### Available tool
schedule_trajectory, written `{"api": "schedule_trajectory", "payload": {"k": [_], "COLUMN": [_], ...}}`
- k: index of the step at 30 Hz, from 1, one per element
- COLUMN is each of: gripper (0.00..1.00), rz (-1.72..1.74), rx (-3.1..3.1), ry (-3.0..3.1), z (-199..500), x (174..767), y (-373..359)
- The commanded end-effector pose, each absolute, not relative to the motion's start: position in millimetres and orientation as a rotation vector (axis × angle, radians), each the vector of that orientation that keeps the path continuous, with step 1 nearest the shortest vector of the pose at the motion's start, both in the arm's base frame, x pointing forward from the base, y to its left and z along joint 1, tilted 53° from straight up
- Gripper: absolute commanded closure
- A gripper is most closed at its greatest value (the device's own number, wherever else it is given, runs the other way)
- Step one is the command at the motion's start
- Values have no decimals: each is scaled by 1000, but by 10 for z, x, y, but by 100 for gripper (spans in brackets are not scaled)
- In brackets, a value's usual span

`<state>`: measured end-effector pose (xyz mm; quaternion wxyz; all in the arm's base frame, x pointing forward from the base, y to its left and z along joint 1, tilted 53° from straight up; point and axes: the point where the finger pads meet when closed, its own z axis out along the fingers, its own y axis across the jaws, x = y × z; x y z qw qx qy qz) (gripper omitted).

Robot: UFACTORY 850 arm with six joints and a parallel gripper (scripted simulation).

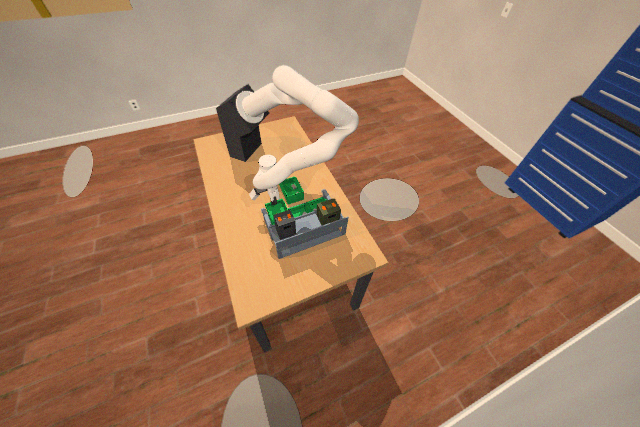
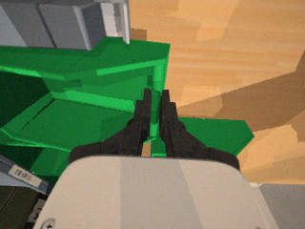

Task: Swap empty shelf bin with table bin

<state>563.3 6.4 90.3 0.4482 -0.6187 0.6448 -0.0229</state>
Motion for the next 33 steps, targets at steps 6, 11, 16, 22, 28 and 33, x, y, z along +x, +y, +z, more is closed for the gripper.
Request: {"api": "schedule_trajectory", "payload": {"k": [6,11,16,22,28,33], "gripper": [100,100,100,100,100,100], "rz": [-58,-58,-58,-58,-58,-58], "rx": [-1530,-1530,-1530,-1530,-1530,-1530], "ry": [1596,1596,1596,1596,1596,1596], "z": [778,706,618,522,467,410], "x": [5466,5370,5253,5126,5052,4977], "y": [111,140,175,213,235,258]}}
